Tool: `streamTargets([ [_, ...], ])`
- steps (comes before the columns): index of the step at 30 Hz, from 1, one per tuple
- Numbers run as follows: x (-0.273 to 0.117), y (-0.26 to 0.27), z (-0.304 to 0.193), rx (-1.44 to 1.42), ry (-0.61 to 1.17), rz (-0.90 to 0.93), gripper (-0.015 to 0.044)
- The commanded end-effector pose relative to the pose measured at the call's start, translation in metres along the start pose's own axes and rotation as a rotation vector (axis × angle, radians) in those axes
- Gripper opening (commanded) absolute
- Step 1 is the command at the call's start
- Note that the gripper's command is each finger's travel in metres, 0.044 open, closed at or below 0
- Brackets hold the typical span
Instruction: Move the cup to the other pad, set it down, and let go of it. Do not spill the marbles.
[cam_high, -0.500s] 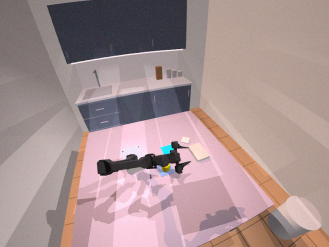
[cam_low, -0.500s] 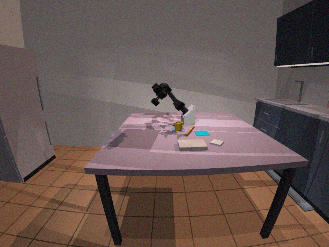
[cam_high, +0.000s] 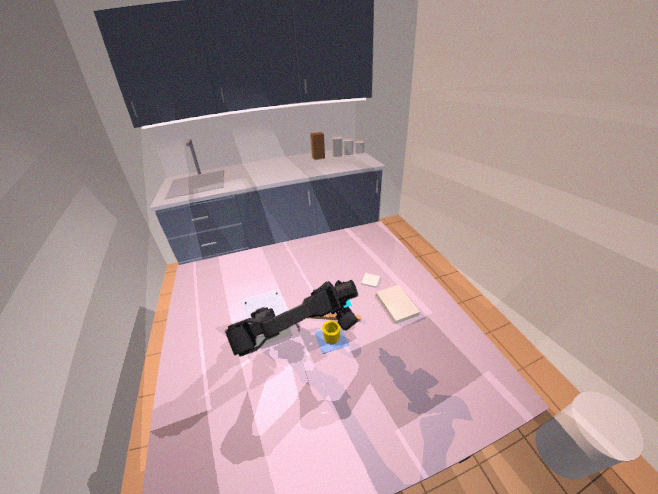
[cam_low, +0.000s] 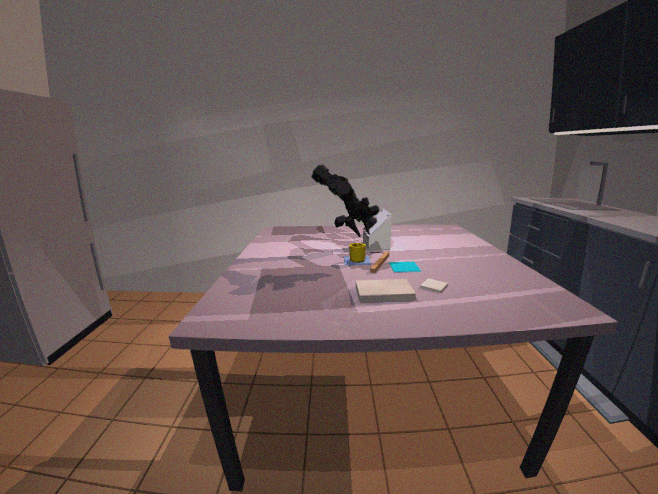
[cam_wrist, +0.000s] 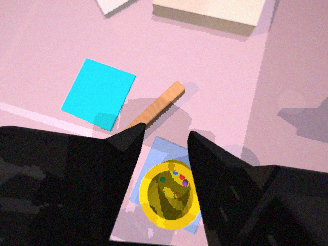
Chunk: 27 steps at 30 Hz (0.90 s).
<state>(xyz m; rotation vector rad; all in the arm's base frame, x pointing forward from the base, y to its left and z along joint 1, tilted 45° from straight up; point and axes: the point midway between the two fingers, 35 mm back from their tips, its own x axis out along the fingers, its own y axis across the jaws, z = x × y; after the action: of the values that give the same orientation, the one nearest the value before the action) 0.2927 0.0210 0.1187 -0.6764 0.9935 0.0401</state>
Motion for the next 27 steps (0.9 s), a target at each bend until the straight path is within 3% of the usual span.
streamTargets([
  [1,-0.005,0.019,-0.074,-0.734,0.547,-0.004,0.0167],
  [3,-0.009,0.018,-0.080,-0.840,0.612,-0.002,0.0167],
  [27,0.008,0.012,-0.083,-0.839,0.610,0.000,0.0167],
])
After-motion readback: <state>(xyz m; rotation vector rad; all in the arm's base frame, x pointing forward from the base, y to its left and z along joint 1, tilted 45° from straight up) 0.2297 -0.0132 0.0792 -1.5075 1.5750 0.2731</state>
